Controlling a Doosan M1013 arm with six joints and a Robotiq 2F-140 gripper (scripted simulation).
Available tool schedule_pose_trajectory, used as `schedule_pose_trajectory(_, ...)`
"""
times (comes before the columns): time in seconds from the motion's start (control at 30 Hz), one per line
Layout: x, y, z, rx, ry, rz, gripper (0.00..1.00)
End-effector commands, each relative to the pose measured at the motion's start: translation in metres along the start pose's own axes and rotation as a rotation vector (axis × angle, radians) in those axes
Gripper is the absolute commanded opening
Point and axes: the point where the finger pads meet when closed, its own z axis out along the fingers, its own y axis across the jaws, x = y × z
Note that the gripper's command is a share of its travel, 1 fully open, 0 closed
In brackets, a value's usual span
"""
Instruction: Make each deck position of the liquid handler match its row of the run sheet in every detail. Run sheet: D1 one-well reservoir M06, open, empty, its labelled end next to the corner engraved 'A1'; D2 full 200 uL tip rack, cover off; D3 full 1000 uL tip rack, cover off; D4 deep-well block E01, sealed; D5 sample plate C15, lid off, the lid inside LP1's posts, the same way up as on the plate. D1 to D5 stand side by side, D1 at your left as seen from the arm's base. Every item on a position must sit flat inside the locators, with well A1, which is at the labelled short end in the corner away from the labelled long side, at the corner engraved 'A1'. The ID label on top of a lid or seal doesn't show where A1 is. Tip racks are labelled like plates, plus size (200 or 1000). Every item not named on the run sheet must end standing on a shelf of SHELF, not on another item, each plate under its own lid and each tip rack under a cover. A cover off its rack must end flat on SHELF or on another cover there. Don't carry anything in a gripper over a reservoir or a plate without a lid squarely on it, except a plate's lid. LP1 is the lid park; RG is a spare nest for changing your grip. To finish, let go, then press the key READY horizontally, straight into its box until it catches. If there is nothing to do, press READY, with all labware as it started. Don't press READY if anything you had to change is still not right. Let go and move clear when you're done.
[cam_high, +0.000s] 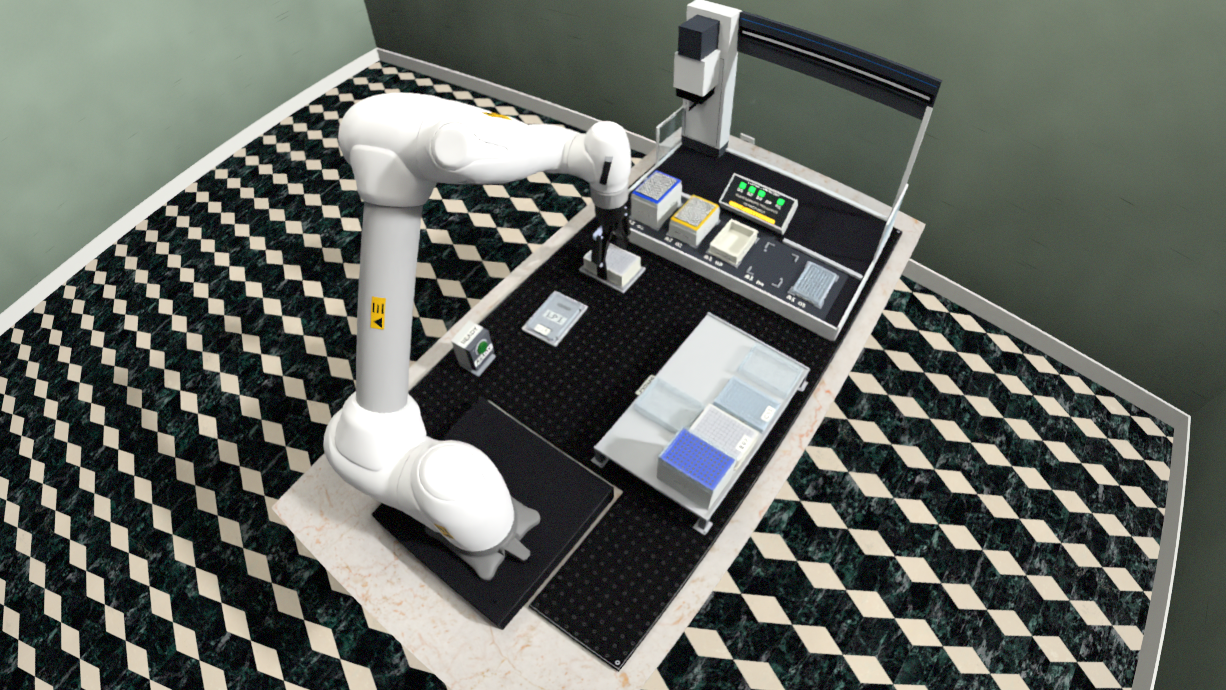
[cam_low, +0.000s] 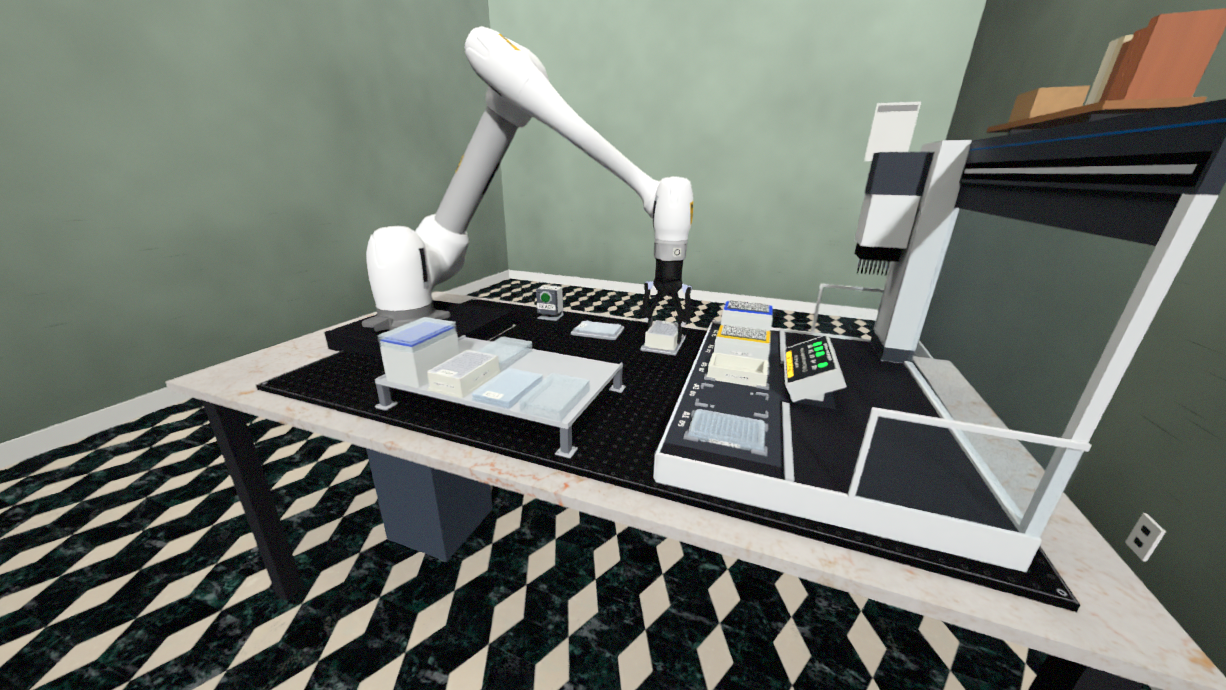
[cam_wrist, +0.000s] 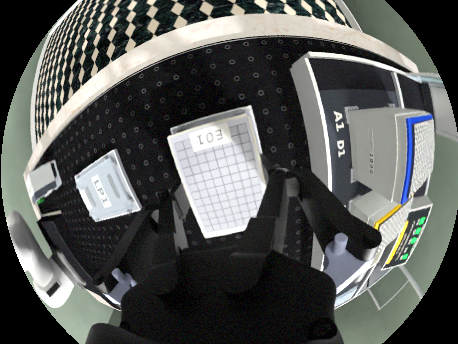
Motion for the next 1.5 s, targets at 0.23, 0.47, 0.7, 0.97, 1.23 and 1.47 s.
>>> schedule_pose_trajectory(0.23,0.0002,0.0005,0.0010,-0.001,0.001,0.000,0.10)
schedule_pose_trajectory(0.47,0.0002,0.0005,0.0010,-0.001,0.001,0.000,0.66)
schedule_pose_trajectory(0.7,0.0002,0.0005,0.0010,-0.001,0.001,0.000,0.66)
schedule_pose_trajectory(0.97,0.0002,0.0005,0.0010,-0.001,0.001,0.000,0.66)
schedule_pose_trajectory(1.23,0.0002,0.0005,0.0010,-0.001,0.001,0.000,0.66)
schedule_pose_trajectory(1.47,0.0002,0.0005,0.0010,-0.001,0.001,0.000,0.66)
